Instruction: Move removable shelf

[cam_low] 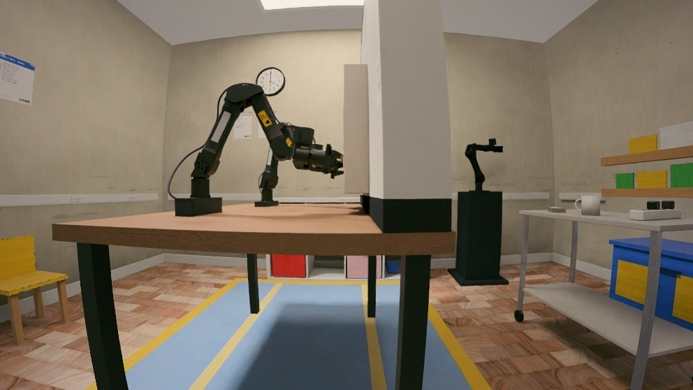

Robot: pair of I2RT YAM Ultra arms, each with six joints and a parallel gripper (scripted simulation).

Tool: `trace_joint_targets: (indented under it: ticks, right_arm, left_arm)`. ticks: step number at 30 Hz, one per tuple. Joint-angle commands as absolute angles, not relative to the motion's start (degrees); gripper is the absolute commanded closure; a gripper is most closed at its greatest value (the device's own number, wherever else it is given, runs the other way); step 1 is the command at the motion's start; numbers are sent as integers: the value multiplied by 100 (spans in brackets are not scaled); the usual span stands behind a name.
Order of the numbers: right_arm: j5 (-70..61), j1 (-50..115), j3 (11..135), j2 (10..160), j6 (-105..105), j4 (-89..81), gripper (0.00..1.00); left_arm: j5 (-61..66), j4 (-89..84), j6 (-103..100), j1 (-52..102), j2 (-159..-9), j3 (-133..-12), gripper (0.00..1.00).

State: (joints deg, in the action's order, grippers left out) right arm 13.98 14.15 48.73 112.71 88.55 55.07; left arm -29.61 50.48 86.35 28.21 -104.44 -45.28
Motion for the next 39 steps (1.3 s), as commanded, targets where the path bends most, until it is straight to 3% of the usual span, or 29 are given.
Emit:
trace_joint_targets:
  ticks: [1, 39]
  right_arm:
    - [1360, 1344, 5189, 11084, 9005, 5889, 100]
    - [1364, 1345, 5253, 10915, 9005, 5660, 100]
  left_arm:
    - [-3009, 5490, 8980, 2760, -10336, -4817, 100]
    - [-3012, 5290, 8982, 2760, -10202, -4888, 100]
